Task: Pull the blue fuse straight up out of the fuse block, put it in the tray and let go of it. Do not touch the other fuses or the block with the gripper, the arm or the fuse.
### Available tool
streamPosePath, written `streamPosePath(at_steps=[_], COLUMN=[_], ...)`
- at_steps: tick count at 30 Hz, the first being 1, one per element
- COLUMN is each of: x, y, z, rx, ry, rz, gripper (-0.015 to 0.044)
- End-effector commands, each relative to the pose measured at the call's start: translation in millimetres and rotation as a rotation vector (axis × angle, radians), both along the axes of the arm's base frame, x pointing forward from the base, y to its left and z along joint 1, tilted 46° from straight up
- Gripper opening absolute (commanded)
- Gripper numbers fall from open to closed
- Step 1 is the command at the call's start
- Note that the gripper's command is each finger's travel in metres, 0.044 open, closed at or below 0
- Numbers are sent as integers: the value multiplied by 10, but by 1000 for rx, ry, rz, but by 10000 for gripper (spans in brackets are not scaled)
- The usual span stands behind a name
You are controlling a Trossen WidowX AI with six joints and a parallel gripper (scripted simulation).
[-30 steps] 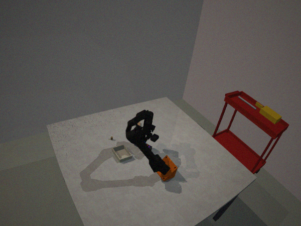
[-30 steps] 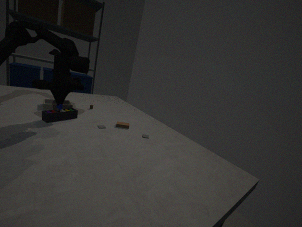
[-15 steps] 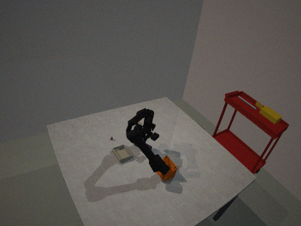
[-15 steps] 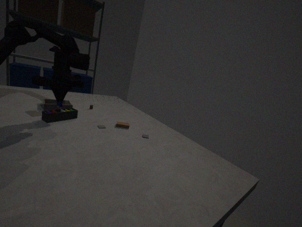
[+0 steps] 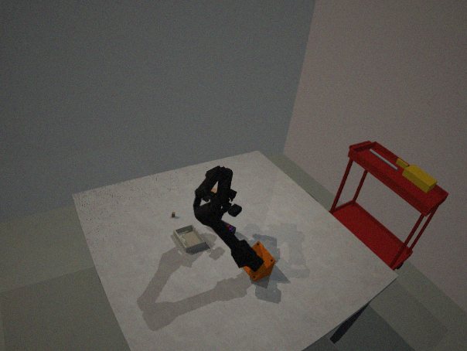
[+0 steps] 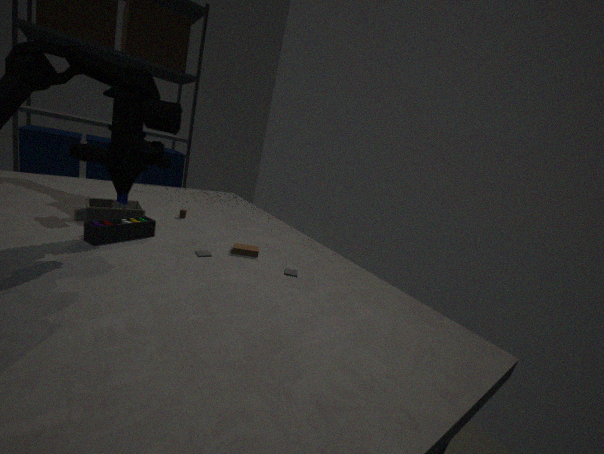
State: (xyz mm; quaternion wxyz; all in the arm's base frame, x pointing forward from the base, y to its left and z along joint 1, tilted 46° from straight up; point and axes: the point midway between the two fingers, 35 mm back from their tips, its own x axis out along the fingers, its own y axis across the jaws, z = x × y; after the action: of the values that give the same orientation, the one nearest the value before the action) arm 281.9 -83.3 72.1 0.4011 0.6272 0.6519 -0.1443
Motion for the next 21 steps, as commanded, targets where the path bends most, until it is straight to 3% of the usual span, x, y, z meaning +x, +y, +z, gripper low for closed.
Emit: streamPosePath(at_steps=[1, 16, 21], x=[95, 115, 104], y=[199, 1074, 1114], z=[247, 1125, 1164], rx=[-9, 11, 14], ry=[-12, -17, -17], rz=[4, 7, 8], gripper=[0, 0, 0])
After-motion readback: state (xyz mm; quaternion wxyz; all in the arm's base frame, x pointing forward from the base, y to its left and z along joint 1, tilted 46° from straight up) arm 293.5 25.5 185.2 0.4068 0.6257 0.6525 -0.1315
